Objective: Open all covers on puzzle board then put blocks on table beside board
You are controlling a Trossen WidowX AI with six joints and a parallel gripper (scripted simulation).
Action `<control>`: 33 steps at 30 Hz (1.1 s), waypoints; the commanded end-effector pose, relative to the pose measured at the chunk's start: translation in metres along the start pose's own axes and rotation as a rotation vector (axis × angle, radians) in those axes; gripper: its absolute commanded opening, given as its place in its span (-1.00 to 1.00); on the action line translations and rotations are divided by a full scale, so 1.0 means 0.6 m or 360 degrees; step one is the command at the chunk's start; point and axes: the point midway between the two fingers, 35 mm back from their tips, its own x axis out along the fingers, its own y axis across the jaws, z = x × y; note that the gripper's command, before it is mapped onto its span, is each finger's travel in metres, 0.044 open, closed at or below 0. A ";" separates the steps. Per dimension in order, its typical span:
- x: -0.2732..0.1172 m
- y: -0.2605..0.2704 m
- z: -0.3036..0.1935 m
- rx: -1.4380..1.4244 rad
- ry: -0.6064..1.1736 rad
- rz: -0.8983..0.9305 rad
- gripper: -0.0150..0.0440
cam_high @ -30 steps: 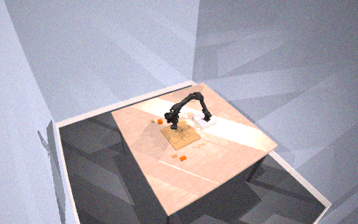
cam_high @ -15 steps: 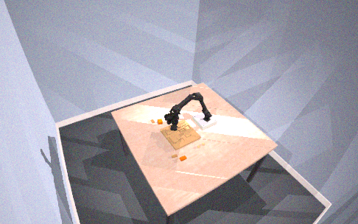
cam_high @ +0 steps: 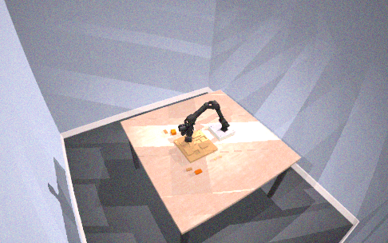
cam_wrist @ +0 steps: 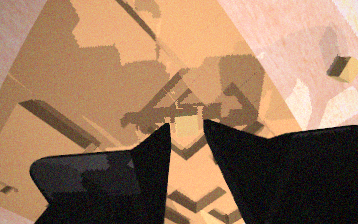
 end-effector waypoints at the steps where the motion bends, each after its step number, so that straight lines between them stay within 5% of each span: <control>1: 0.008 0.000 -0.001 -0.0004 0.0003 -0.0001 0.00; 16: 0.008 0.000 0.000 0.0000 0.0001 0.0000 -0.22; 33: -0.019 0.001 0.001 -0.0001 0.0001 -0.0001 -0.22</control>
